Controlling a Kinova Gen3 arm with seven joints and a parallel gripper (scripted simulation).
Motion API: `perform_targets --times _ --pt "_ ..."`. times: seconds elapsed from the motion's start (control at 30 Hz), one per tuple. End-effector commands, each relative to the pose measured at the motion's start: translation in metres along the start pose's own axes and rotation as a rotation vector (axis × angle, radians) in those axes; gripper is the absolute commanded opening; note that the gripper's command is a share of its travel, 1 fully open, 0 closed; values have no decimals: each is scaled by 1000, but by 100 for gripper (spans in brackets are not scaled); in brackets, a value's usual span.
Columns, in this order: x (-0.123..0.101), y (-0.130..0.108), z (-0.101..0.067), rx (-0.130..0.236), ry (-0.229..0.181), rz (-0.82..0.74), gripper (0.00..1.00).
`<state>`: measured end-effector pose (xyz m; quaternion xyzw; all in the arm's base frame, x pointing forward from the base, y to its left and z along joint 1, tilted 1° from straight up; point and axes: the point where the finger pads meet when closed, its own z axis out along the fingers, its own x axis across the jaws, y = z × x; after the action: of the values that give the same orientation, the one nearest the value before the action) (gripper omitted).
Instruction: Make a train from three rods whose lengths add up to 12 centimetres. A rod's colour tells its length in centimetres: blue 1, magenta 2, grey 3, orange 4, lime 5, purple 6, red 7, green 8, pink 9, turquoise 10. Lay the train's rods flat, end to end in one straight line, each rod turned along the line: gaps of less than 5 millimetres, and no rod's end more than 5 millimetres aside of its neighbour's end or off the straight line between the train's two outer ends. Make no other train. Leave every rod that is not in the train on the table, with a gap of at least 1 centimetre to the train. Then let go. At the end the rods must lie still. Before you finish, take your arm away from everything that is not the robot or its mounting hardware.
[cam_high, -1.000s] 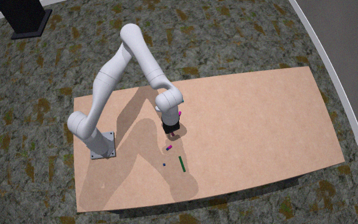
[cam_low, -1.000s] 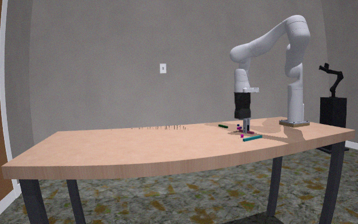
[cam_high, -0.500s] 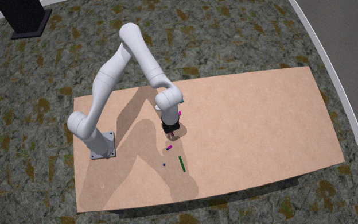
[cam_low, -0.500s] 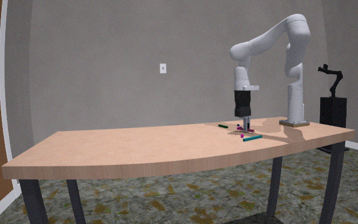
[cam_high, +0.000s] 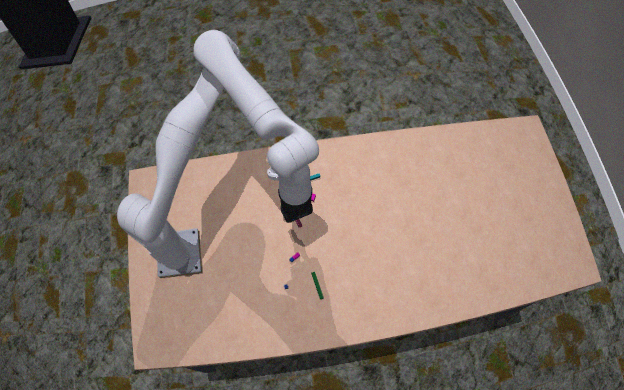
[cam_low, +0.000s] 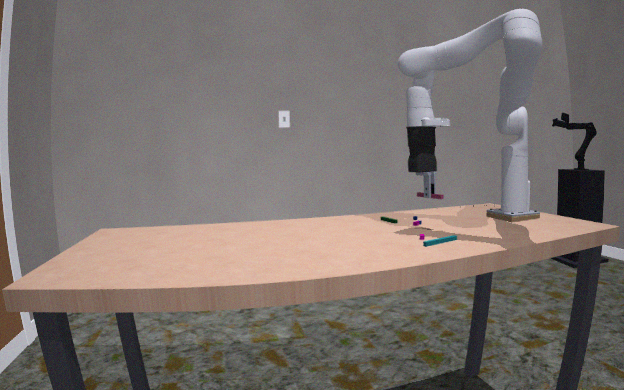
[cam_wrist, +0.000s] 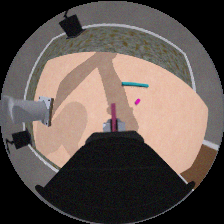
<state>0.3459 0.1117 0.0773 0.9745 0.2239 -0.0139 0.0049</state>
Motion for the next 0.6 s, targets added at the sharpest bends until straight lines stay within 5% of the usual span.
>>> perform_targets --times 0.0,0.57 --pt "4 -3 -8 7 12 -7 24" --pt "4 -3 -14 7 12 -3 24"
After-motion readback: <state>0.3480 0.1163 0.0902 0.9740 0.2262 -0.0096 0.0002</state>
